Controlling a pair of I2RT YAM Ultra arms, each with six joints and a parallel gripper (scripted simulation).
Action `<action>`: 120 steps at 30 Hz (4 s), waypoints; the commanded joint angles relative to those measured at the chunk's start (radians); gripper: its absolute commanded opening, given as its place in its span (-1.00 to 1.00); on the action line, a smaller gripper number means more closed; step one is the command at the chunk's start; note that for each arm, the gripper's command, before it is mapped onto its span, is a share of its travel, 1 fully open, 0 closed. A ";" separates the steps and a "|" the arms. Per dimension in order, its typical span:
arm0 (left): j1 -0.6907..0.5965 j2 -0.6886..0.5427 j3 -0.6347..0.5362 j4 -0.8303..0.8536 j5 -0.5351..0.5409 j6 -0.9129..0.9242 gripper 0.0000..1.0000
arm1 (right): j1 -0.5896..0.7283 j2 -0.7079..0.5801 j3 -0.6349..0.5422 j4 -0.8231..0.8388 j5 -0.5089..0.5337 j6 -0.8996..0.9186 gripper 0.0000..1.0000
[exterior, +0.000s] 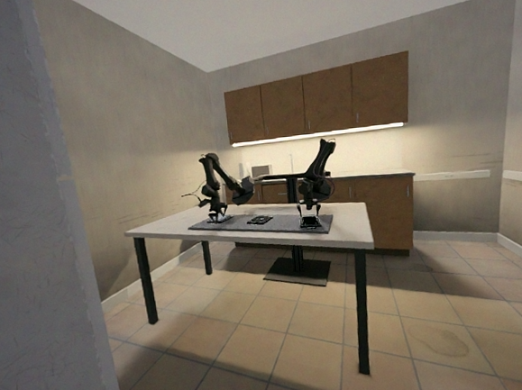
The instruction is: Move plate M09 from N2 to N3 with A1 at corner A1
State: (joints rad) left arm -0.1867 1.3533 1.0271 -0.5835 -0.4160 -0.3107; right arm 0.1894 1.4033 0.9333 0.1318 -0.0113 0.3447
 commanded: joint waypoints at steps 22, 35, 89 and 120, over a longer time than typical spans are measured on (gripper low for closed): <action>-0.002 -0.004 0.001 0.001 -0.010 0.001 1.00 | 0.985 0.086 -0.513 0.706 0.618 -0.629 1.00; -0.002 -0.004 0.001 0.001 -0.010 0.001 1.00 | 1.417 0.115 -0.708 0.956 0.830 -0.844 1.00; 0.042 0.057 -0.026 0.105 0.017 0.038 0.74 | 1.621 0.190 -0.799 1.136 0.918 -0.943 1.00; -0.210 0.026 0.015 -0.061 -0.189 -0.297 0.61 | 1.621 0.190 -0.799 1.136 0.918 -0.943 1.00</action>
State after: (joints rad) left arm -0.3111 1.3388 1.0405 -0.6315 -0.5331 -0.4751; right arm 1.8015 1.5753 0.1429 1.2575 0.9096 -0.5930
